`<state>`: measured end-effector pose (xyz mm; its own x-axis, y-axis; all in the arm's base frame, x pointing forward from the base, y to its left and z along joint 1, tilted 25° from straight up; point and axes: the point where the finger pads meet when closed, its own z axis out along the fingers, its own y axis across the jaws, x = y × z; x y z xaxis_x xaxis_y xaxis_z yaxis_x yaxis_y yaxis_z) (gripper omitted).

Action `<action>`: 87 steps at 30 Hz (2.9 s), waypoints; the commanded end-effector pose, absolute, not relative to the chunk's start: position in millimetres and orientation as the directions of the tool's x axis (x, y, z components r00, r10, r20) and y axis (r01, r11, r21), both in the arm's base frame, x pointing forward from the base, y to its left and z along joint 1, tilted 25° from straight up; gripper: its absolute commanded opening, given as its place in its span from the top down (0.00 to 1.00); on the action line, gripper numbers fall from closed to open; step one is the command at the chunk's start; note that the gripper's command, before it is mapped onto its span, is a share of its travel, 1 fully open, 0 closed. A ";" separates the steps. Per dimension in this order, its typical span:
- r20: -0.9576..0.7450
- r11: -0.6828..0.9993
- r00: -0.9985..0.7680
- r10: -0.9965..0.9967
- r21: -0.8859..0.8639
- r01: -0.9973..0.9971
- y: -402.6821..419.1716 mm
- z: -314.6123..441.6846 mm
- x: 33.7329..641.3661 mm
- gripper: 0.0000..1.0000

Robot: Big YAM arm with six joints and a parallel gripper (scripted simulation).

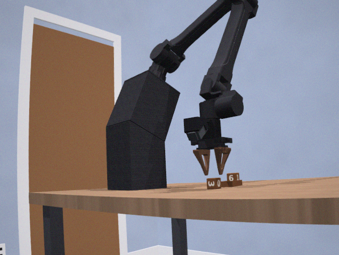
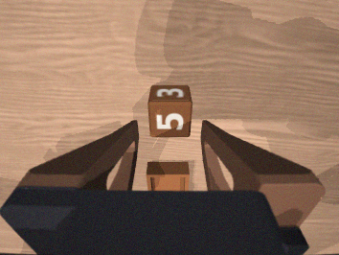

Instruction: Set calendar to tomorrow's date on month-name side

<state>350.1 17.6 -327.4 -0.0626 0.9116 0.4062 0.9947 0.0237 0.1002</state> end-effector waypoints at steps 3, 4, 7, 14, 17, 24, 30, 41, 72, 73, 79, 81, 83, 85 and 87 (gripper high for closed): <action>0.399 0.027 -0.074 0.914 0.122 0.992 20.1 -322.0 360.2 0.55; 0.399 0.027 -0.074 0.914 0.122 0.992 20.1 -322.0 360.2 0.55; 0.399 0.027 -0.074 0.914 0.122 0.992 20.1 -322.0 360.2 0.55; 0.399 0.027 -0.074 0.914 0.122 0.992 20.1 -322.0 360.2 0.55; 0.399 0.027 -0.074 0.914 0.122 0.992 20.1 -322.0 360.2 0.55; 0.400 0.026 -0.072 0.914 0.118 0.993 20.9 -325.5 358.3 0.55; 0.402 0.026 -0.067 0.913 0.107 0.994 22.7 -333.4 353.5 0.55; 0.402 0.026 -0.067 0.913 0.107 0.994 29.8 -349.1 354.5 0.55; 0.399 0.027 -0.073 0.914 0.119 0.993 31.9 -349.2 359.6 0.55; 0.399 0.027 -0.073 0.914 0.119 0.993 31.9 -349.2 359.6 0.55; 0.399 0.027 -0.073 0.914 0.119 0.993 31.9 -349.2 359.6 0.55; 0.399 0.027 -0.073 0.914 0.119 0.993 31.9 -349.2 359.6 0.55; 0.399 0.027 -0.073 0.914 0.119 0.993 31.9 -349.2 359.6 0.55; 0.399 0.027 -0.073 0.914 0.119 0.993 31.9 -349.2 359.6 0.55; 0.399 0.027 -0.073 0.914 0.119 0.993 31.9 -349.2 359.6 0.55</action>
<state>352.3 29.2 -352.5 -0.0618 0.9111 0.4074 0.9949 0.0237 0.0980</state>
